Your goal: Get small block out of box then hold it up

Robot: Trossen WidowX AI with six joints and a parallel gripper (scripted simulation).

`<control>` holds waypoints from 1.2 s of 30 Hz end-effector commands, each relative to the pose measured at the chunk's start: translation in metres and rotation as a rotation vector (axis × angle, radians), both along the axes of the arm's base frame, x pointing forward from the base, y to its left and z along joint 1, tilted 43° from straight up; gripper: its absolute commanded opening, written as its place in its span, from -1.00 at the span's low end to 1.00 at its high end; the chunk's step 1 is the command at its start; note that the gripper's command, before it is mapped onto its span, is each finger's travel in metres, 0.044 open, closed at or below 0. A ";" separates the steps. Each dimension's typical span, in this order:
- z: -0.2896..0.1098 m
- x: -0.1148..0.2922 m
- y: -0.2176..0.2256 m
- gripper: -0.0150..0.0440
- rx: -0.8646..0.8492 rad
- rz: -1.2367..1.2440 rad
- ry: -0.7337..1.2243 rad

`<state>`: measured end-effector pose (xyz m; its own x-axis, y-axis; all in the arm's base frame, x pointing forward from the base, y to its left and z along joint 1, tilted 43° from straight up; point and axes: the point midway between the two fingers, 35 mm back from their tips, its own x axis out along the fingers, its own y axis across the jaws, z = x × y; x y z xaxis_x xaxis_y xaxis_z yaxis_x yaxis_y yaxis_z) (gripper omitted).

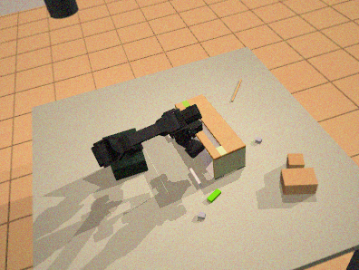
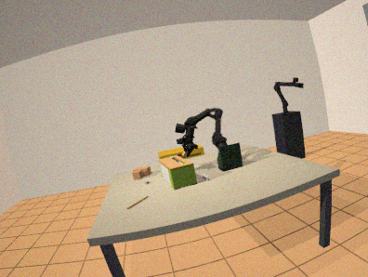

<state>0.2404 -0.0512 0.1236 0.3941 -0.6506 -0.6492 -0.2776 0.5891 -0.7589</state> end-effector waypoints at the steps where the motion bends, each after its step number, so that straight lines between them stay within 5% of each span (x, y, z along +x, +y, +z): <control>1: 0.002 -0.001 0.003 -0.49 -0.075 0.100 0.094; 36: 0.019 -0.012 0.026 -0.49 -0.771 0.975 1.040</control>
